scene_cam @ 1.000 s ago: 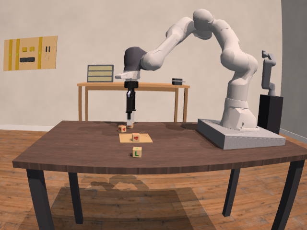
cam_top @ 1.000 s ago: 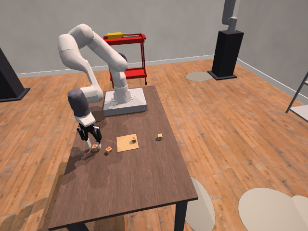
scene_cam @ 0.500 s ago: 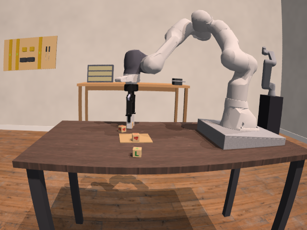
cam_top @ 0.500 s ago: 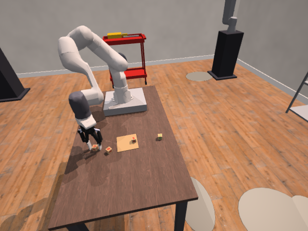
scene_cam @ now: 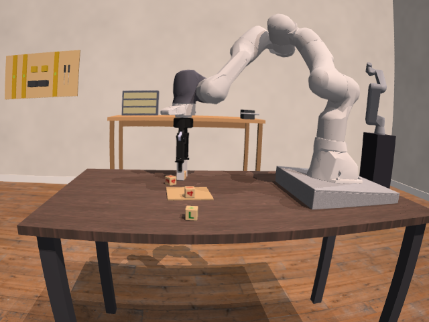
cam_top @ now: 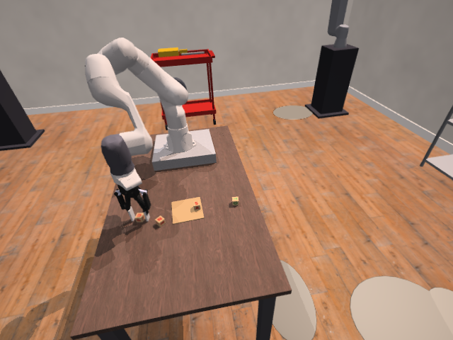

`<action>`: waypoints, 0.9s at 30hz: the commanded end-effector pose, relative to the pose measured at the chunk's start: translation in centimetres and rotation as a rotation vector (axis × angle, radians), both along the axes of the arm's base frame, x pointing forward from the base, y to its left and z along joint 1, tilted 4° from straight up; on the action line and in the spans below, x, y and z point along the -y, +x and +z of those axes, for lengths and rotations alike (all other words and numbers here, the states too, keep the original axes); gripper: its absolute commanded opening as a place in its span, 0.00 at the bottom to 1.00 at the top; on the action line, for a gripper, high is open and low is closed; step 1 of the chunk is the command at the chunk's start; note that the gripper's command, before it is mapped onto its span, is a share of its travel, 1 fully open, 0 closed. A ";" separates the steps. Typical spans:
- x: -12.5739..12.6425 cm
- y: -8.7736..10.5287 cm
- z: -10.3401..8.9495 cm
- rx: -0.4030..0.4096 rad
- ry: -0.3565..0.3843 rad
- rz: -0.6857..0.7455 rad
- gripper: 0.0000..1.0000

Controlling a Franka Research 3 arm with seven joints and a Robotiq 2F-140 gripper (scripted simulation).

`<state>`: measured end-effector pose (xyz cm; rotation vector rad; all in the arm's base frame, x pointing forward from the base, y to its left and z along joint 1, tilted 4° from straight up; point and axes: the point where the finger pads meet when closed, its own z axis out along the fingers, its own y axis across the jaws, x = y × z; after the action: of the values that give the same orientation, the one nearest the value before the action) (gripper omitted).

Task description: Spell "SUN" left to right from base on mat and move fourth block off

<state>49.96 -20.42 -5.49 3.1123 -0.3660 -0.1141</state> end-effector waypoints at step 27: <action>0.1 0.1 0.0 0.002 -0.002 -0.003 0.28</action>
<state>49.97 -20.42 -5.50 3.1123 -0.3664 -0.1136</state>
